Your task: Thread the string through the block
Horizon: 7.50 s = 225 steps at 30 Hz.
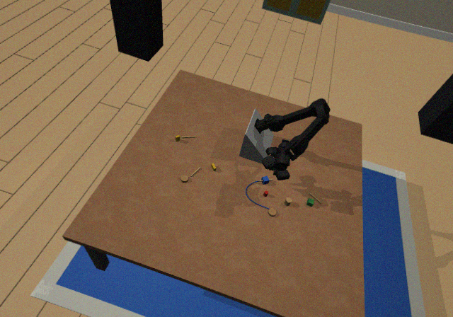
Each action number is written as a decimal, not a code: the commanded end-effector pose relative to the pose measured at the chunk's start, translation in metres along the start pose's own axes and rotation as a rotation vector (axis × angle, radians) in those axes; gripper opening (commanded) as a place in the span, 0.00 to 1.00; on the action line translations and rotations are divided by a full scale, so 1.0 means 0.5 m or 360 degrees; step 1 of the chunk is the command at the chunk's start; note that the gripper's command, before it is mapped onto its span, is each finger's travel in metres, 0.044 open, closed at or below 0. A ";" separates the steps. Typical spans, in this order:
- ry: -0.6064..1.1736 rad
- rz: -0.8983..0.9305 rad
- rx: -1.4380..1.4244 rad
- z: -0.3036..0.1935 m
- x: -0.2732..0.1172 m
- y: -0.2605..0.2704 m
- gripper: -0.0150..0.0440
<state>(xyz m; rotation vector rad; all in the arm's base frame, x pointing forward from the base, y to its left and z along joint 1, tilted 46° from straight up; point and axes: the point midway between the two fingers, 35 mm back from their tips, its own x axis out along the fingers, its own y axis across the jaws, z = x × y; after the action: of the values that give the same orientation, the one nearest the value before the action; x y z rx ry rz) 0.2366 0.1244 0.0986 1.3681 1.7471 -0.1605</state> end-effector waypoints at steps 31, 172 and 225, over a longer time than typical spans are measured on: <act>0.0004 -0.0007 0.0007 0.001 0.109 0.000 0.47; 0.0011 0.0005 -0.0126 -0.209 0.172 -0.025 0.25; 0.0011 0.0005 -0.0126 -0.209 0.172 -0.025 0.25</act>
<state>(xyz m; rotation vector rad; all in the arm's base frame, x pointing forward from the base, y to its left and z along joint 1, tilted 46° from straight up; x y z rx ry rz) 0.1719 0.2390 0.0967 1.3232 1.7293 -0.0964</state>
